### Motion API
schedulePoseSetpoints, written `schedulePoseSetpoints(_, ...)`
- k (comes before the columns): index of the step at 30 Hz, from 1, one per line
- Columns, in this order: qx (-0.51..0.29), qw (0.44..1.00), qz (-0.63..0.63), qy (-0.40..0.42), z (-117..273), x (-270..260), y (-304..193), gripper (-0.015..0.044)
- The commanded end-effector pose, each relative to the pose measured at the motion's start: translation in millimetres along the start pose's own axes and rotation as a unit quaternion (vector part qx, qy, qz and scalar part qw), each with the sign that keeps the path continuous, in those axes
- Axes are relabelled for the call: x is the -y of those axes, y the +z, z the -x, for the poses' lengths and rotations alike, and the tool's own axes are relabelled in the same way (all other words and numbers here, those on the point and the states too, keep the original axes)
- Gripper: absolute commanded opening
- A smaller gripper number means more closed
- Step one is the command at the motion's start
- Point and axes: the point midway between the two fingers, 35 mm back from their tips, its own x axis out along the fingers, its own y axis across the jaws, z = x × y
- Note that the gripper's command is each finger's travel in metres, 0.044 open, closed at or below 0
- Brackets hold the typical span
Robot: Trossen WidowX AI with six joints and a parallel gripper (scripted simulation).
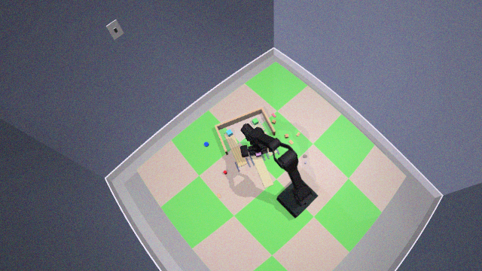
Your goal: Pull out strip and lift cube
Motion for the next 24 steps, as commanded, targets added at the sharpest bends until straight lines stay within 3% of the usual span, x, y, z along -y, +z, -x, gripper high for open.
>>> schedulePoseSetpoints(1,0.002,1.0,0.003,0.004,8.1,4.5,-9.2,0.0)
schedulePoseSetpoints(24,0.0,1.0,0.003,0.003,7.7,36.4,-66.9,0.0)
